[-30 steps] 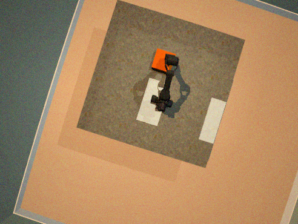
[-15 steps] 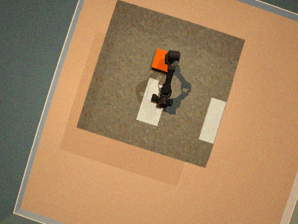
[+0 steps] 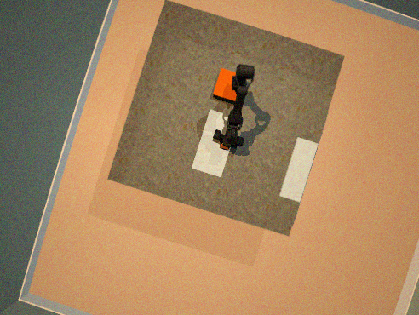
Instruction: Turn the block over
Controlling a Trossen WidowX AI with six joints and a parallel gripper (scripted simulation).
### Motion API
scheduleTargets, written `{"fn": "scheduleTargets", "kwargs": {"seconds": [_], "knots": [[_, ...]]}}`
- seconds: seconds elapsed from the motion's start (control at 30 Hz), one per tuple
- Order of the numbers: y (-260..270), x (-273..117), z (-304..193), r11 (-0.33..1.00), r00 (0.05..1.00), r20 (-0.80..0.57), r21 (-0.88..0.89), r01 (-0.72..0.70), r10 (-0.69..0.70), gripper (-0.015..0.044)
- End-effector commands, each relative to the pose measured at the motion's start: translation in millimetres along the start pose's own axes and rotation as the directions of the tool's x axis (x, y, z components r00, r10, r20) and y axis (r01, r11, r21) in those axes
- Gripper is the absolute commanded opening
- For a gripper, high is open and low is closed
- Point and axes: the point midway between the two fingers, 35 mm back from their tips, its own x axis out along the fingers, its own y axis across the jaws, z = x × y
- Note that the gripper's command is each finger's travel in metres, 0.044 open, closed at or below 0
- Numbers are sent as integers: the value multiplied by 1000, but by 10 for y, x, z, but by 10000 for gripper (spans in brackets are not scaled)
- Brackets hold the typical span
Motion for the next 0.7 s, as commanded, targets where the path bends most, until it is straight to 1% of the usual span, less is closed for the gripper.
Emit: {"fn": "scheduleTargets", "kwargs": {"seconds": [0.0, 0.33, 0.67], "knots": [[-6, 6, -7, 1000, 1000, 26, 3, 3, -3, 0], [17, 248, -11, 1000, 986, 165, -4, 3, -2, 0], [24, 370, -52, 1000, 953, 303, -7, 4, -2, 0]]}}
